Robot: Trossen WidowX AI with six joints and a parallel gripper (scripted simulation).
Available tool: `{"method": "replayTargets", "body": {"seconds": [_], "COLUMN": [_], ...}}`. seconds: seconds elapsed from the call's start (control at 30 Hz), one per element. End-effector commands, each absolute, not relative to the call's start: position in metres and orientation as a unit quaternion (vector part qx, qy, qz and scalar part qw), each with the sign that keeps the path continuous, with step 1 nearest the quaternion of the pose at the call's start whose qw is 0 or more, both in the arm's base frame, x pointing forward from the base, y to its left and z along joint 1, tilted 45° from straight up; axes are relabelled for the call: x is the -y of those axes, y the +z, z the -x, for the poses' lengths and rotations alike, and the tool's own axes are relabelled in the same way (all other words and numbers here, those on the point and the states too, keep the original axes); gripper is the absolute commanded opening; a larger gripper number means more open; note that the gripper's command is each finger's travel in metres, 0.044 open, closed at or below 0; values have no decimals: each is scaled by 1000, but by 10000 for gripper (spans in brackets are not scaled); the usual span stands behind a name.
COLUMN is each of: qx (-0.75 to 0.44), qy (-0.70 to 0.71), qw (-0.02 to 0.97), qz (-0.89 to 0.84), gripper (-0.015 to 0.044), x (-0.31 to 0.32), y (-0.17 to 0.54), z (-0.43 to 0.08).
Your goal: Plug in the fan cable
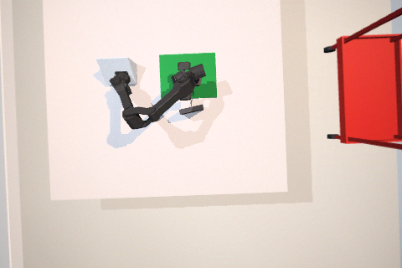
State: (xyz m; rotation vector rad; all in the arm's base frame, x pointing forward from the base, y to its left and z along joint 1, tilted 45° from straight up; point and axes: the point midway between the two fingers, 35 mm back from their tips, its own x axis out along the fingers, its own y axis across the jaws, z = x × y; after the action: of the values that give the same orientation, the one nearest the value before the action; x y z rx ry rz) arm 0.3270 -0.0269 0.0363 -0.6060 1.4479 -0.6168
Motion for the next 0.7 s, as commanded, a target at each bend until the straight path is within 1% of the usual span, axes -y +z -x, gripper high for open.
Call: {"method": "replayTargets", "body": {"seconds": [0.0, 0.33, 0.43, 0.57, 0.67], "qx": [-642, -641, -641, -643, -643], "qy": [-273, -273, -273, -272, -272], "qw": [664, 665, 665, 664, 664], "qz": [270, 268, 268, 269, 269], "gripper": [0, 260, 260, 260, 260], "x": [30, 27, 26, -6, -12], "y": [33, 36, 37, 68, 74], "z": [-327, -327, -327, -326, -325]}}
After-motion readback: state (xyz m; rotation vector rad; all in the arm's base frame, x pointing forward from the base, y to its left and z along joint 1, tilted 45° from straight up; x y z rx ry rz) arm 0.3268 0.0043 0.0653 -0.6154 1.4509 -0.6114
